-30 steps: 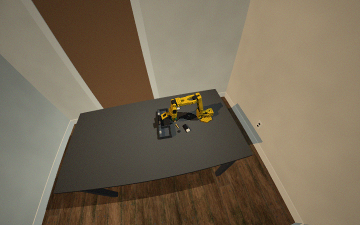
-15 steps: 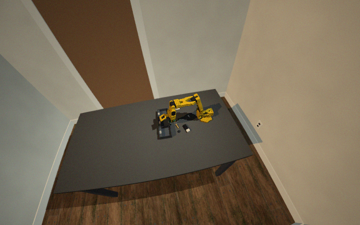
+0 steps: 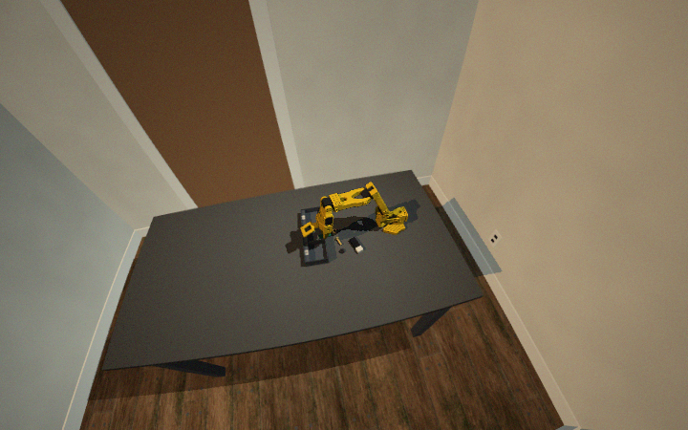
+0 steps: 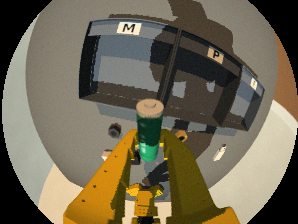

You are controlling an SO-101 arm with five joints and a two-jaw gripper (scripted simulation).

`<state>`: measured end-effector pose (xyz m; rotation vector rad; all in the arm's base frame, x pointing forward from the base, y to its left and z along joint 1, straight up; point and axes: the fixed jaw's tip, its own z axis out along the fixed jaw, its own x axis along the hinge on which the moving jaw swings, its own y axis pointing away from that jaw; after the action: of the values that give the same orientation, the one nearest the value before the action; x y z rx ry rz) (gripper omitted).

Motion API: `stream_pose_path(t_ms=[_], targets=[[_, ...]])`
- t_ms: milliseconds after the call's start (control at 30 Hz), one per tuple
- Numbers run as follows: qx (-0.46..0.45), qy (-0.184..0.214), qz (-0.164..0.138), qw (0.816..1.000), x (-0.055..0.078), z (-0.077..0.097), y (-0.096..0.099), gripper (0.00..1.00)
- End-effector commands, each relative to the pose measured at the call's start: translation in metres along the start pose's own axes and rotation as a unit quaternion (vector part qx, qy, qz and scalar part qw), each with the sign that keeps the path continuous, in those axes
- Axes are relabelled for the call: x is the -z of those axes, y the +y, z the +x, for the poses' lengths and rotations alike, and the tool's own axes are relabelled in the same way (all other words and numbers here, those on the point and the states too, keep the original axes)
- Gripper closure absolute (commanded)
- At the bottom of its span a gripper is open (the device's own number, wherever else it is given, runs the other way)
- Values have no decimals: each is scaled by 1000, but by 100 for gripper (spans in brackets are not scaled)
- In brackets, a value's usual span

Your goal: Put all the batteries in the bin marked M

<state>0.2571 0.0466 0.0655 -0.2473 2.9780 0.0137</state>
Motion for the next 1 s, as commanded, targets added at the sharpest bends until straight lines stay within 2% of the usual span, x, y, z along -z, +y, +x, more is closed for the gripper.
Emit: stream_pose_path(t_ms=[0,267,567,967], targets=[[1,-27,-1,1000,10,-8,2,100],[3,-30,-1,1000,10,-11,3,100],[19,-52,-5,998,9,-28,13,100],[36,-75,-9,996,6,-41,24,100]])
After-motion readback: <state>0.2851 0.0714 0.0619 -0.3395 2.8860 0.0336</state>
